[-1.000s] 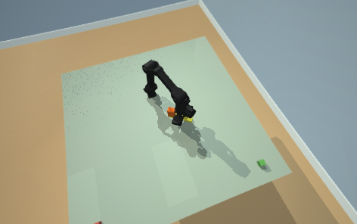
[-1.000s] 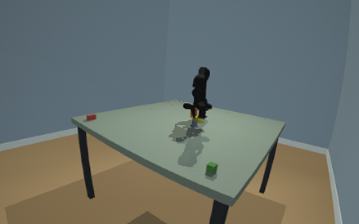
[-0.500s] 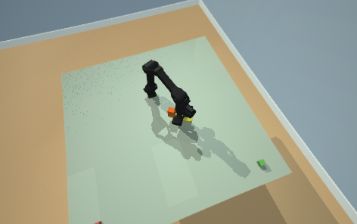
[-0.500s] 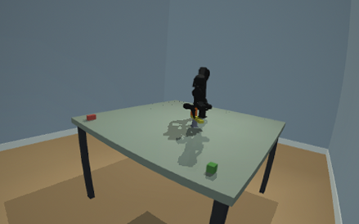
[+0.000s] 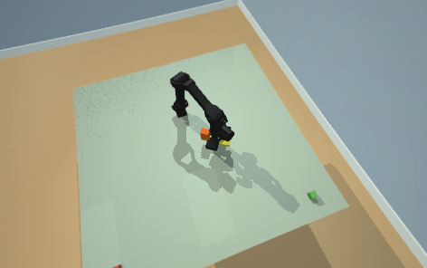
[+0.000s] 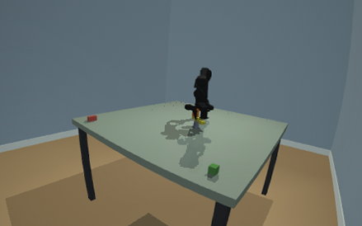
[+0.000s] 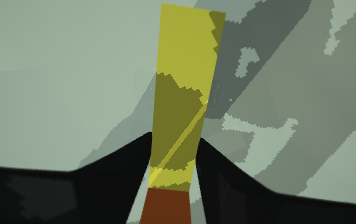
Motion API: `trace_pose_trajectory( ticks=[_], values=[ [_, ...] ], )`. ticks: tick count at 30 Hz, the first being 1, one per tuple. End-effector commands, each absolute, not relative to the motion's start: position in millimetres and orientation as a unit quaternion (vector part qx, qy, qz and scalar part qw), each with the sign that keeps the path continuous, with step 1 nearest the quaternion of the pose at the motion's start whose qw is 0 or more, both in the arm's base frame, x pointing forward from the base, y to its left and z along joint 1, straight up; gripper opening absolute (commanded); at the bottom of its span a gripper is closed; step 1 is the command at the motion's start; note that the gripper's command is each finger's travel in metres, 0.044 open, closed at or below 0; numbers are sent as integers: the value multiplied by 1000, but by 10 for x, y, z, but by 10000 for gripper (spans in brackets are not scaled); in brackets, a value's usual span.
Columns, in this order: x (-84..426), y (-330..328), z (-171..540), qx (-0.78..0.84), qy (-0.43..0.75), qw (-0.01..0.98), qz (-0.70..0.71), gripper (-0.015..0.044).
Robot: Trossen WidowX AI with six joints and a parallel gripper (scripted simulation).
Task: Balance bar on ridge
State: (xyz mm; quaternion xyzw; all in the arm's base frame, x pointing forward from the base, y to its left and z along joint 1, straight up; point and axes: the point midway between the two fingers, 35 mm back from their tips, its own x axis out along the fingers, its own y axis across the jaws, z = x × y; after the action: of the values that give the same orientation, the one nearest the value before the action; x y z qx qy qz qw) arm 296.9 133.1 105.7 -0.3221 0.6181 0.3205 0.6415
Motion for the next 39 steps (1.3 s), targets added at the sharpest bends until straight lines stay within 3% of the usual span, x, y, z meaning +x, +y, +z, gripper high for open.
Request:
trace_pose_trajectory(
  ticks=[1, 22, 28, 39],
  values=[
    [2969, 1331, 1056, -322, 618, 641, 321, 0],
    [2969, 1331, 1056, -322, 618, 641, 321, 0],
    [2969, 1331, 1056, -322, 618, 641, 321, 158],
    [2969, 1331, 1056, -322, 618, 641, 321, 167]
  ],
)
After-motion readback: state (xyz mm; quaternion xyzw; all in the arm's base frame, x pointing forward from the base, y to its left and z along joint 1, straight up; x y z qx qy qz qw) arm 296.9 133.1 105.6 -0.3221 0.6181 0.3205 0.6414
